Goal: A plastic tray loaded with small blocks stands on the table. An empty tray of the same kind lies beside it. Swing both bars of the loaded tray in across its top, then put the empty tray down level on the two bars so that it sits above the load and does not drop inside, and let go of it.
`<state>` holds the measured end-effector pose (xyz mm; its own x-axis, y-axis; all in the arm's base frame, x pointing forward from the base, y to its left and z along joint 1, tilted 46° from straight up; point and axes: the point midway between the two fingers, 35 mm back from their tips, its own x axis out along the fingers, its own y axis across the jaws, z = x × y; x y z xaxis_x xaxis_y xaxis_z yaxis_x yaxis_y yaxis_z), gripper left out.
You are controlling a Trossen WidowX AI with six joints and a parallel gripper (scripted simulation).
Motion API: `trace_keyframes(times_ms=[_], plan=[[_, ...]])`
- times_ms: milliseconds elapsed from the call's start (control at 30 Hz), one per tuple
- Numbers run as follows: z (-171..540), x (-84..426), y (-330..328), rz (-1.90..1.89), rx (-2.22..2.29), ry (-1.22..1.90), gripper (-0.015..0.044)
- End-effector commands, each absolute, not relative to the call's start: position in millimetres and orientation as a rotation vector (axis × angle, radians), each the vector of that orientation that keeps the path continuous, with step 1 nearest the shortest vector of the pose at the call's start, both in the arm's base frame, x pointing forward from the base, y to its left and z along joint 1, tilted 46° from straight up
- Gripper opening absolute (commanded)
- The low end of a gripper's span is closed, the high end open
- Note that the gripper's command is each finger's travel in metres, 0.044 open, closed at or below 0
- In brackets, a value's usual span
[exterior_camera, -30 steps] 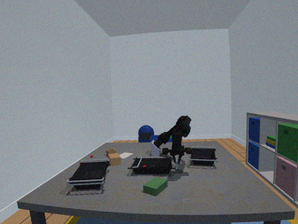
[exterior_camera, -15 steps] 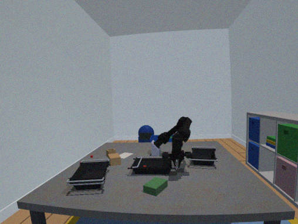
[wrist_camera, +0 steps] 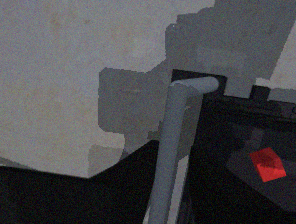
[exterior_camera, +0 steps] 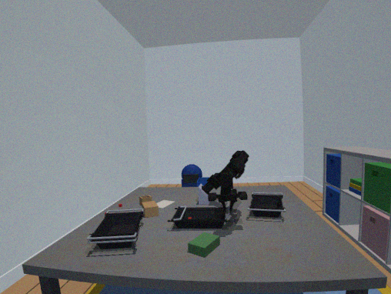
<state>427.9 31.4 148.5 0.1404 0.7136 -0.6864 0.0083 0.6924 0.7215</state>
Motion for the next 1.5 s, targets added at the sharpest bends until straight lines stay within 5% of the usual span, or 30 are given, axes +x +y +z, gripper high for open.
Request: trace_keyframes(times_ms=[0, 1467], plan=[[130, 430, 20, 0.551, 0.661, 1.367, 0.0083], [127, 428, -12, 0.543, 0.662, 1.367, 0.0083]])
